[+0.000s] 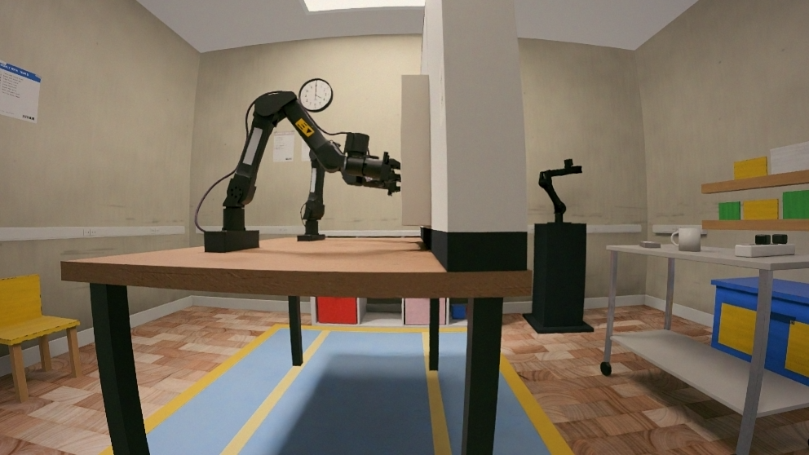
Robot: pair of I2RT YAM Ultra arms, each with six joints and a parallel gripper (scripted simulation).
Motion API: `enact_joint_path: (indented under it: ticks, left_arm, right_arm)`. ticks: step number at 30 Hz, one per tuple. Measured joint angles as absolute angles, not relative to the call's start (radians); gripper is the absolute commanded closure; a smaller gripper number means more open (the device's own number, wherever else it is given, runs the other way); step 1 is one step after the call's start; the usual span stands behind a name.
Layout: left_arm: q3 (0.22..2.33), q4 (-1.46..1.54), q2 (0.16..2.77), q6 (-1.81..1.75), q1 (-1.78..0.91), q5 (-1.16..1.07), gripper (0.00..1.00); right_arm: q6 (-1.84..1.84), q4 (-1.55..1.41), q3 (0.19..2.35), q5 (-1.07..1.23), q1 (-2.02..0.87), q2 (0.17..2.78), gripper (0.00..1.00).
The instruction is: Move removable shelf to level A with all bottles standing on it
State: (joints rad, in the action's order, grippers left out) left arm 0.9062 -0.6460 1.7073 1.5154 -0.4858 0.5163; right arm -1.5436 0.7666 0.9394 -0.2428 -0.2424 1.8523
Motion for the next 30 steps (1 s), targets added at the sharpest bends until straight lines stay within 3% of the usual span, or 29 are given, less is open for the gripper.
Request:
enact_joint_path:
  ticks: [30]
  left_arm:
    - [0.912, -0.595, 1.652, 1.513, -0.499, 0.531, 1.0]
  right_arm:
    - [-1.542, 0.705, 0.939, -0.238, -0.243, 1.788, 1.0]
